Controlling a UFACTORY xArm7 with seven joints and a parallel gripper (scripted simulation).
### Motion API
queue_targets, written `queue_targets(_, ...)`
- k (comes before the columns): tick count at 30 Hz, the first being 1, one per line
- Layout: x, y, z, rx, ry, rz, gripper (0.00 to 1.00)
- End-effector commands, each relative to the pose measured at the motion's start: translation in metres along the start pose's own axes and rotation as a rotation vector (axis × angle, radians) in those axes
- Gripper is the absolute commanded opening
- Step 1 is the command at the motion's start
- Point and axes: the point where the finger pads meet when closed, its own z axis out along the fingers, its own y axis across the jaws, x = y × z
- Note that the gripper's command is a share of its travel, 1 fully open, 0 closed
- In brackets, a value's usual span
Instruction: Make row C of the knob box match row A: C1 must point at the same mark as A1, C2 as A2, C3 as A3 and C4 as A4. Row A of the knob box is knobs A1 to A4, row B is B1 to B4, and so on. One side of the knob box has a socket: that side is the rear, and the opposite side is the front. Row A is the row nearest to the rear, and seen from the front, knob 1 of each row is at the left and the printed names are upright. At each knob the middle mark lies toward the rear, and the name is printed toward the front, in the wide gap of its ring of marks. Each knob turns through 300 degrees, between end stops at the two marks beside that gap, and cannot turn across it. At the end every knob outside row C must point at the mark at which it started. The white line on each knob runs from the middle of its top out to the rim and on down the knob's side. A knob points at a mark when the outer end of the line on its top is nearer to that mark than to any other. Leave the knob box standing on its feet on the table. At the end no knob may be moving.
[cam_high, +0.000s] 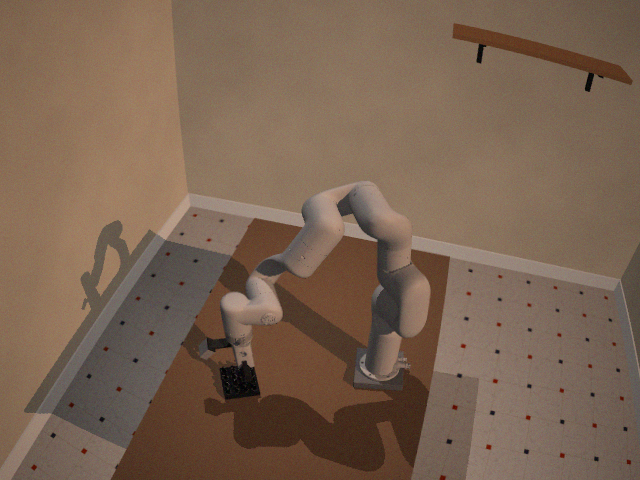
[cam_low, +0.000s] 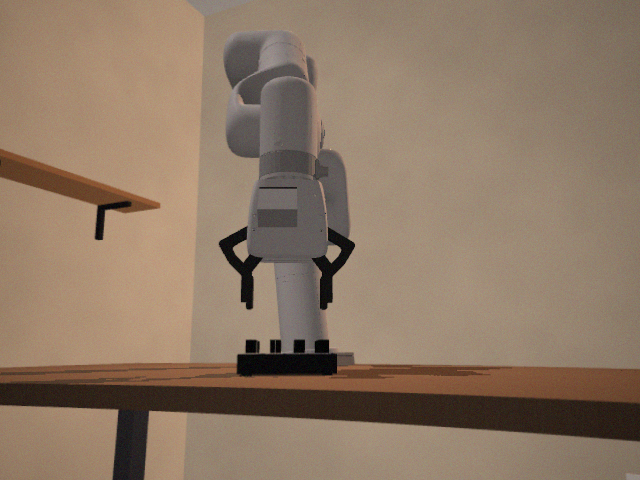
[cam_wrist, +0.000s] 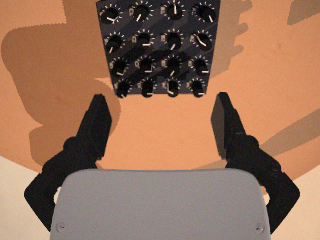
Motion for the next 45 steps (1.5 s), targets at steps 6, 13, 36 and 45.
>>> queue_targets(6,-0.02,0.0,-0.001,0.0,0.004,0.0,1.0)
queue_targets(13,-0.027,0.0,-0.001,0.0,0.004,0.0,1.0)
queue_targets(36,-0.031,0.0,-0.001,0.0,0.004,0.0,1.0)
queue_targets(45,-0.031,0.0,-0.001,0.0,0.004,0.0,1.0)
